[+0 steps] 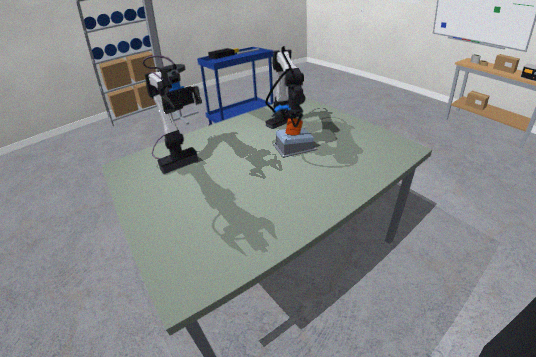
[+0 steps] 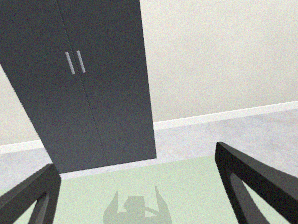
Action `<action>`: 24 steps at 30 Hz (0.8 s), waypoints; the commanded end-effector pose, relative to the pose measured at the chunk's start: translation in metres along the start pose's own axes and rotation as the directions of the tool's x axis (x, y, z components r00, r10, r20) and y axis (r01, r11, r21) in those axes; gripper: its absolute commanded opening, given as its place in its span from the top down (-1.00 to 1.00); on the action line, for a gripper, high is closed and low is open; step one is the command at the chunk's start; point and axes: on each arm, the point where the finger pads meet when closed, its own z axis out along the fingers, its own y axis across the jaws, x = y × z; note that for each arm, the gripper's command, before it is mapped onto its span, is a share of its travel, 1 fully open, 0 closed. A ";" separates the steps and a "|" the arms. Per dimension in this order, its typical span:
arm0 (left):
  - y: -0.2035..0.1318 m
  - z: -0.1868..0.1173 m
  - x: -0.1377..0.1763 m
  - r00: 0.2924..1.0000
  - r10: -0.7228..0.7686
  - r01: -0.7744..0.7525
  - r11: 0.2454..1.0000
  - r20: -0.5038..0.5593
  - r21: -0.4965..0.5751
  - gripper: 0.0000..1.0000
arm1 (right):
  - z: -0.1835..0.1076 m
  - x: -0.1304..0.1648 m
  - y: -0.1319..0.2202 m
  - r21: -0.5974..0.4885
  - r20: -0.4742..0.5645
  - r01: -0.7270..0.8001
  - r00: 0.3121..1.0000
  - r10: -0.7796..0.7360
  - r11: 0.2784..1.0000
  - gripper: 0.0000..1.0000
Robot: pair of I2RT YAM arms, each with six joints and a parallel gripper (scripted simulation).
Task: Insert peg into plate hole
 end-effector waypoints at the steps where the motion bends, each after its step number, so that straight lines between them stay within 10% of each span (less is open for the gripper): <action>1: 0.003 -0.005 0.000 1.000 0.001 -0.001 1.000 0.002 -0.022 1.00 | -0.002 -0.008 0.000 0.001 0.022 0.002 1.000 -0.002 1.000 -1.00; 17: 0.003 -0.005 0.000 1.000 0.001 -0.001 1.000 0.002 -0.022 1.00 | -0.002 -0.008 0.000 0.001 0.022 0.002 1.000 -0.002 1.000 -1.00; 18: 0.005 -0.012 0.000 1.000 0.001 0.000 0.999 0.002 -0.046 0.77 | -0.002 -0.008 0.000 0.001 0.022 0.002 1.000 -0.002 1.000 -1.00; 22: 0.010 -0.022 0.000 1.000 0.001 0.000 0.996 0.002 -0.087 1.00 | -0.003 -0.009 0.000 0.001 0.024 0.002 1.000 -0.002 1.000 -1.00; 24: 0.008 -0.023 0.000 1.000 0.001 0.000 0.997 0.002 -0.082 0.55 | -0.003 -0.010 0.000 0.001 0.025 0.002 1.000 -0.002 1.000 -1.00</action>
